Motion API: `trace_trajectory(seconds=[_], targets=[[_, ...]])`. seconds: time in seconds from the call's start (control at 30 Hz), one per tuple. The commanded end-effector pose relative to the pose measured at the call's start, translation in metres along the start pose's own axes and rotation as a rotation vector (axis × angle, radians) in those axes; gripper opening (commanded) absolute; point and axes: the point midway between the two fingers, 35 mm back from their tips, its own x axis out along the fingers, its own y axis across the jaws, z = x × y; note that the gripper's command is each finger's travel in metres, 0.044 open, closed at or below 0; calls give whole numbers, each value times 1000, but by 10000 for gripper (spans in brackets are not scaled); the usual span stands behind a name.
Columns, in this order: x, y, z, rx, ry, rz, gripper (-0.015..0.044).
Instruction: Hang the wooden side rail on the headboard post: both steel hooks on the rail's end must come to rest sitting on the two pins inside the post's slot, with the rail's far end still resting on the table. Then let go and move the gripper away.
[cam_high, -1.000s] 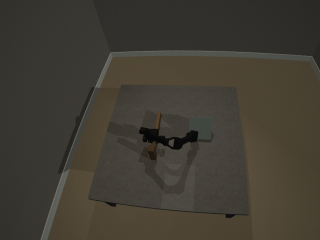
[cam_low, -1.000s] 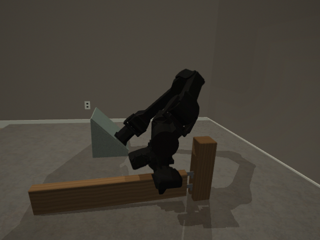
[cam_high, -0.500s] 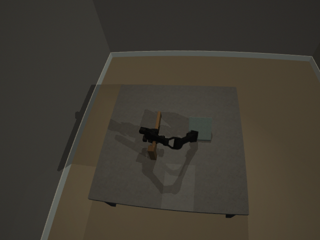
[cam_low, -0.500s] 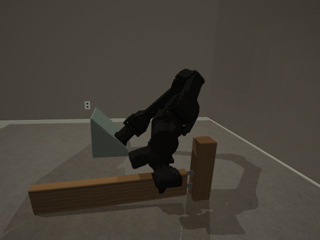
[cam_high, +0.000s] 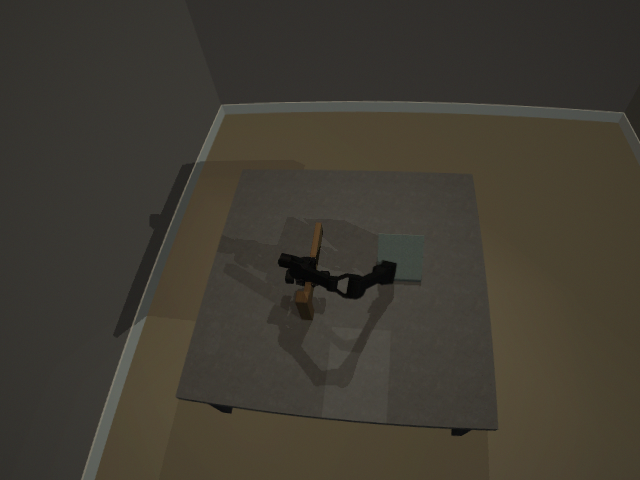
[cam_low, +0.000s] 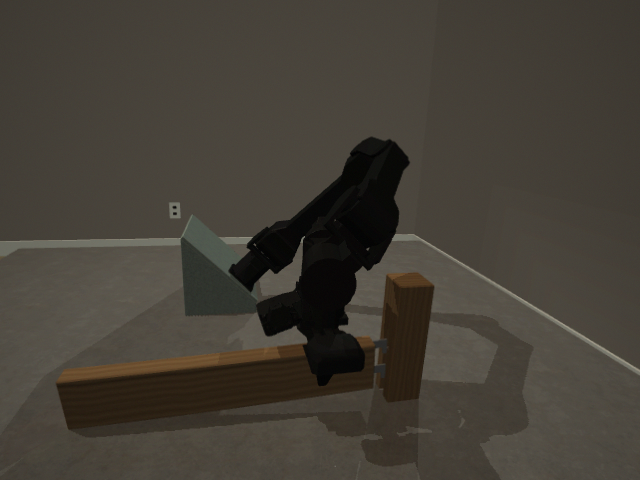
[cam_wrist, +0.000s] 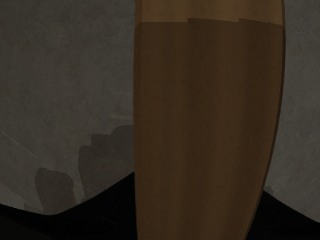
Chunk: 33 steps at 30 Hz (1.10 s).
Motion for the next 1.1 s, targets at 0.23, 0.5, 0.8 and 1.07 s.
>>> trace_trajectory(seconds=[0.23, 0.5, 0.8, 1.07], targets=[[-6, 1, 1, 0, -7, 8, 0], [-7, 1, 1, 0, -7, 8, 0], [-8, 1, 1, 0, -7, 8, 0], [-9, 1, 1, 0, -7, 8, 0]])
